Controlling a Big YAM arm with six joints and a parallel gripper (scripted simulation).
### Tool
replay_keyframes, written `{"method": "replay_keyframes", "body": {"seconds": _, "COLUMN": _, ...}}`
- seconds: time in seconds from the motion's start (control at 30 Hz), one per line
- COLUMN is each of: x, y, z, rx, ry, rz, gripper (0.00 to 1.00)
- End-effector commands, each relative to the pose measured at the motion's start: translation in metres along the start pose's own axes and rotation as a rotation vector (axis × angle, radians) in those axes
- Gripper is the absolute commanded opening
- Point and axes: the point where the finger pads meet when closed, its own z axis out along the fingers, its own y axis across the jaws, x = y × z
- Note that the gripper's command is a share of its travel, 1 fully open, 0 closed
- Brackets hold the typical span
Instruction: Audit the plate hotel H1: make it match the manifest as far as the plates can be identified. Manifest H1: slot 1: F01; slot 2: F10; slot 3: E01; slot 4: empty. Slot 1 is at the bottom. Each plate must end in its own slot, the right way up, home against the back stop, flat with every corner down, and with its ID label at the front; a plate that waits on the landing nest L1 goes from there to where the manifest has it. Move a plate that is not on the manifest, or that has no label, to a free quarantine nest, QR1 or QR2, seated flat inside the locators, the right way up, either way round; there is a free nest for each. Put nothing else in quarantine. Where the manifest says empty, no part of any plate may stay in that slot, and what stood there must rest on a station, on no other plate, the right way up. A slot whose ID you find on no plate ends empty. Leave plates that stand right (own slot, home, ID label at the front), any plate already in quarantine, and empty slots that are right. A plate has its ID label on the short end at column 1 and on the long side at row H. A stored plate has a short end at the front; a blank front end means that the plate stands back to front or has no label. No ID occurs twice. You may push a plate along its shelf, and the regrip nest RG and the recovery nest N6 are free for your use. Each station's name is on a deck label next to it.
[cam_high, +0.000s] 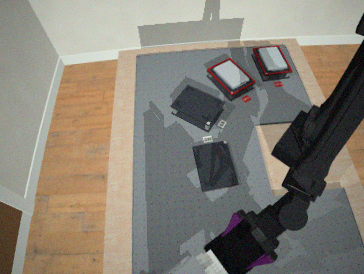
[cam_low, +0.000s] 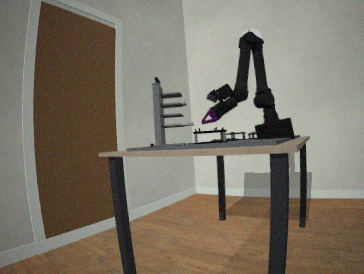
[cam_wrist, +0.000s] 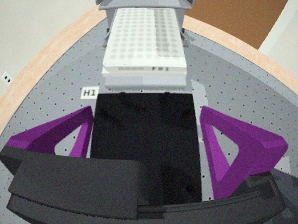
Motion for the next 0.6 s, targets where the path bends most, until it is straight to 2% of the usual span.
{"method": "replay_keyframes", "body": {"seconds": 0.0, "x": -0.006, "y": 0.007, "z": -0.005, "rx": -0.017, "ry": -0.030, "rz": 0.020, "gripper": 1.00}}
{"method": "replay_keyframes", "body": {"seconds": 0.07, "x": -0.009, "y": 0.007, "z": -0.009, "rx": -0.019, "ry": -0.042, "rz": 0.025, "gripper": 1.00}}
{"method": "replay_keyframes", "body": {"seconds": 0.53, "x": 0.001, "y": 0.007, "z": -0.026, "rx": -0.019, "ry": -0.040, "rz": 0.026, "gripper": 1.00}}
{"method": "replay_keyframes", "body": {"seconds": 0.57, "x": 0.014, "y": 0.006, "z": -0.024, "rx": -0.014, "ry": -0.015, "rz": 0.015, "gripper": 0.00}}
